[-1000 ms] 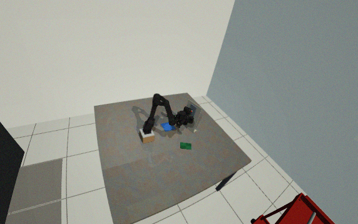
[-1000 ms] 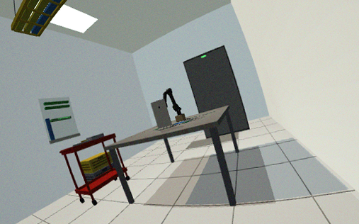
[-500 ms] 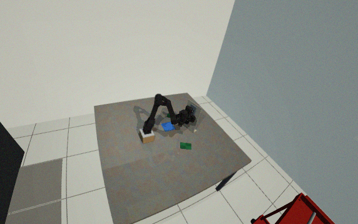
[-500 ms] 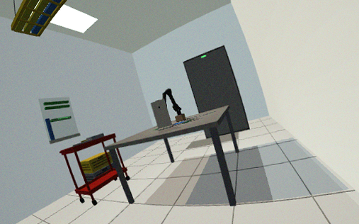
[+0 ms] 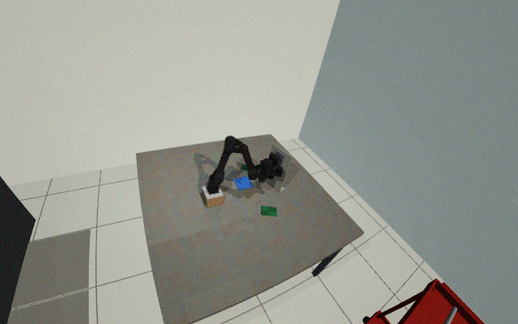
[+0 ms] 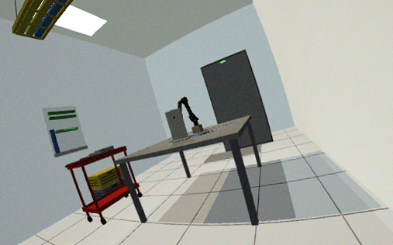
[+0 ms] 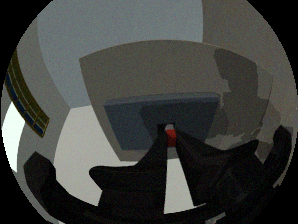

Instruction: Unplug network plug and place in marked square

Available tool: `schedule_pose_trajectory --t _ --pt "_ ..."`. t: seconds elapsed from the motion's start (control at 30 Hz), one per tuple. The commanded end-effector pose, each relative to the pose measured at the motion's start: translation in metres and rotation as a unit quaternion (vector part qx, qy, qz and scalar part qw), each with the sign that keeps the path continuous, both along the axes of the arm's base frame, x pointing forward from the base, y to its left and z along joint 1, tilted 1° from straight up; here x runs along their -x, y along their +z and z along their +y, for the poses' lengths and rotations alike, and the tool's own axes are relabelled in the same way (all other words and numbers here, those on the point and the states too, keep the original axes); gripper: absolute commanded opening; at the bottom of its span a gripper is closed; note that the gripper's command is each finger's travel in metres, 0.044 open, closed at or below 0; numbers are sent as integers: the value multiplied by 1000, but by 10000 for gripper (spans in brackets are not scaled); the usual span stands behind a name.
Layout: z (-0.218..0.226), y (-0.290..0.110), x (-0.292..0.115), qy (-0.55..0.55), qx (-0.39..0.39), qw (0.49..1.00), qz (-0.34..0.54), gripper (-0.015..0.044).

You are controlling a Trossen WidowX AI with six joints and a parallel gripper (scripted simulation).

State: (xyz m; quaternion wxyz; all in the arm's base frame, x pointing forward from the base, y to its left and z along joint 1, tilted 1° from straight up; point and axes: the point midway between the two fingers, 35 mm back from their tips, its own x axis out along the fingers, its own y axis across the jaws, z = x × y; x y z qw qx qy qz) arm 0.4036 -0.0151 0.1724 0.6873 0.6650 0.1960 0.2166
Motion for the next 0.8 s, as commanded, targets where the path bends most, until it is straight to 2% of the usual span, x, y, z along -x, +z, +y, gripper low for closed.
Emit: schedule_pose_trajectory --t 0.0,0.77 --pt "-1 0 -1 -2 -1 1000 1 4" --pt "-4 -1 12 -2 0 1000 1 0"
